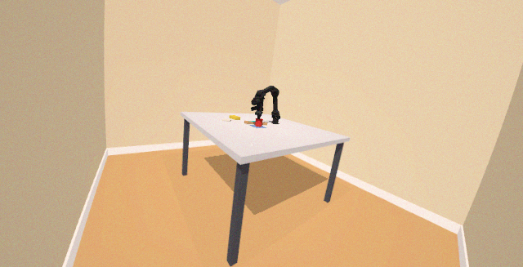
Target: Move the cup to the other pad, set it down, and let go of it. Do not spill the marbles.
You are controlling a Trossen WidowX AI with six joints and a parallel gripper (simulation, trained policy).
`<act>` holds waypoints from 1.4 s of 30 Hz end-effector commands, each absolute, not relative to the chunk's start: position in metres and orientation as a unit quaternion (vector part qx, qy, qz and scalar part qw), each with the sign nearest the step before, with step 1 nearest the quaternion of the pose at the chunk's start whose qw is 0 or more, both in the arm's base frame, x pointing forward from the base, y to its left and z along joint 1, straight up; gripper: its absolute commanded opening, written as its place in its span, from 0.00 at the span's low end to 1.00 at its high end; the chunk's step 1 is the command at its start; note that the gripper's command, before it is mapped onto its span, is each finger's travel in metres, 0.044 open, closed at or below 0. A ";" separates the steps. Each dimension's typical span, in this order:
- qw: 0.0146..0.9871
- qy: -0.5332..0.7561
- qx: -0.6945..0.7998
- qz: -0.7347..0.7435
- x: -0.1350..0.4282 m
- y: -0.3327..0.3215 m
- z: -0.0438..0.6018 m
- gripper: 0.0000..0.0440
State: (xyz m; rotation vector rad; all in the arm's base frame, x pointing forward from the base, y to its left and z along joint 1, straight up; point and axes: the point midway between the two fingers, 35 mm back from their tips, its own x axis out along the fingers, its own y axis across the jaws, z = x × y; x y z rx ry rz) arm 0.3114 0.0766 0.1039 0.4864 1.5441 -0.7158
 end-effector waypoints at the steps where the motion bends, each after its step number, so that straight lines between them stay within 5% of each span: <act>1: 0.629 0.683 0.200 -0.314 0.308 0.076 0.089 0.41; 8: 0.626 0.696 0.181 -0.301 0.304 0.076 0.063 0.39; 16: 0.635 0.701 0.161 -0.282 0.301 0.072 0.054 0.02; 42: 0.642 0.671 0.221 -0.298 0.290 0.053 0.112 0.00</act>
